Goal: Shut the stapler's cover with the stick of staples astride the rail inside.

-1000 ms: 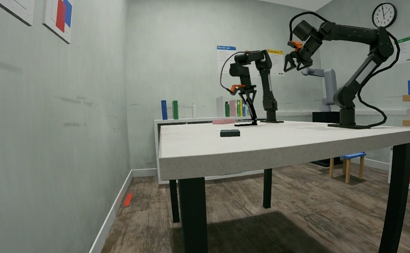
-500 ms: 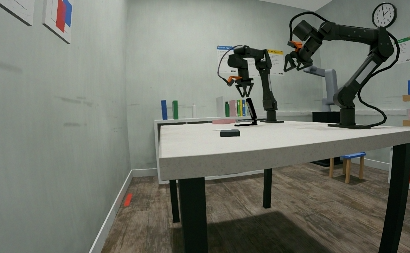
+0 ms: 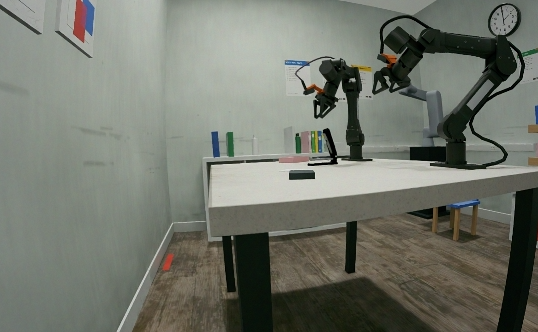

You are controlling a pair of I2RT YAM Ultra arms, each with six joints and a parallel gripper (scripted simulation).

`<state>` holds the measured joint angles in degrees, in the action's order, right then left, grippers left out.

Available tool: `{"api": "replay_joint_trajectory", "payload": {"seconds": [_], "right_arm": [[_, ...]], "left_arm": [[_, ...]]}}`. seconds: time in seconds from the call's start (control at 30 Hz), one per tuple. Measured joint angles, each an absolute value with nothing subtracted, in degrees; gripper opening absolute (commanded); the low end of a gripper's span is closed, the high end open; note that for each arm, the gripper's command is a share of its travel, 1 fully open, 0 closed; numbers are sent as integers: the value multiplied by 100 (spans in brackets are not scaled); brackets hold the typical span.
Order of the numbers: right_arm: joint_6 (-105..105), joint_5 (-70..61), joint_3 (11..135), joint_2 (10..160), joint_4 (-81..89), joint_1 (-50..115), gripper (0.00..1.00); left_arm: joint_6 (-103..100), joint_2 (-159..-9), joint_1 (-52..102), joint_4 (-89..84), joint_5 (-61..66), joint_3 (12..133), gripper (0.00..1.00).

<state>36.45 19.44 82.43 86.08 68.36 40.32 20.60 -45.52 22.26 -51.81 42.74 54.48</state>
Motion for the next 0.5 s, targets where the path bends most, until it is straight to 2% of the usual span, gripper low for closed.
{"api": "replay_joint_trajectory", "payload": {"seconds": [0.5], "right_arm": [[4622, 3085, 5758, 6735, 5603, 5623, 50]], "left_arm": [[2060, -4552, 2226, -5181, 4274, 5448, 100]]}}
